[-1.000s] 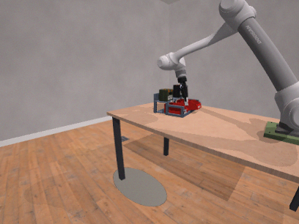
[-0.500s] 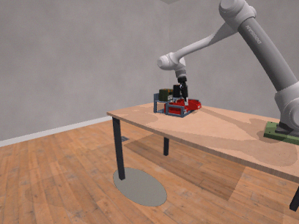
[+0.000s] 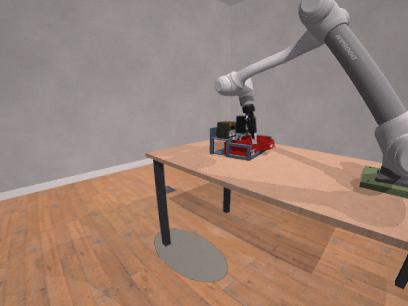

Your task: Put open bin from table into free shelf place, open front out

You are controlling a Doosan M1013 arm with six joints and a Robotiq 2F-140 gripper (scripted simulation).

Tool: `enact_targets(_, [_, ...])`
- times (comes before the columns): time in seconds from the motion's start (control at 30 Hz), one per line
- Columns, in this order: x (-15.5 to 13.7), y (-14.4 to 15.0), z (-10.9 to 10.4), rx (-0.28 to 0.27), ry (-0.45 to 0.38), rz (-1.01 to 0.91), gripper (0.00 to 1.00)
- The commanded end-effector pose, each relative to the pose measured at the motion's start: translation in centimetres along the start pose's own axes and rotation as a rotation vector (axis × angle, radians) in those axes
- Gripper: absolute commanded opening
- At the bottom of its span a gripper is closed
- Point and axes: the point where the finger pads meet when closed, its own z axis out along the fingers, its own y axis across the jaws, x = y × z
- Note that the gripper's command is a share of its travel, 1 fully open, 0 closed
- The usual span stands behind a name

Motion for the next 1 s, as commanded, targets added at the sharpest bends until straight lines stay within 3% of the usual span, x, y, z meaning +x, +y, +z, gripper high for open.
enact_targets(0.0, [-0.14, -0.28, 0.45, 0.006, 0.001, -0.001, 0.00])
enact_targets(0.97, [0.40, -0.24, 0.37, 0.008, 0.015, -0.001, 0.00])
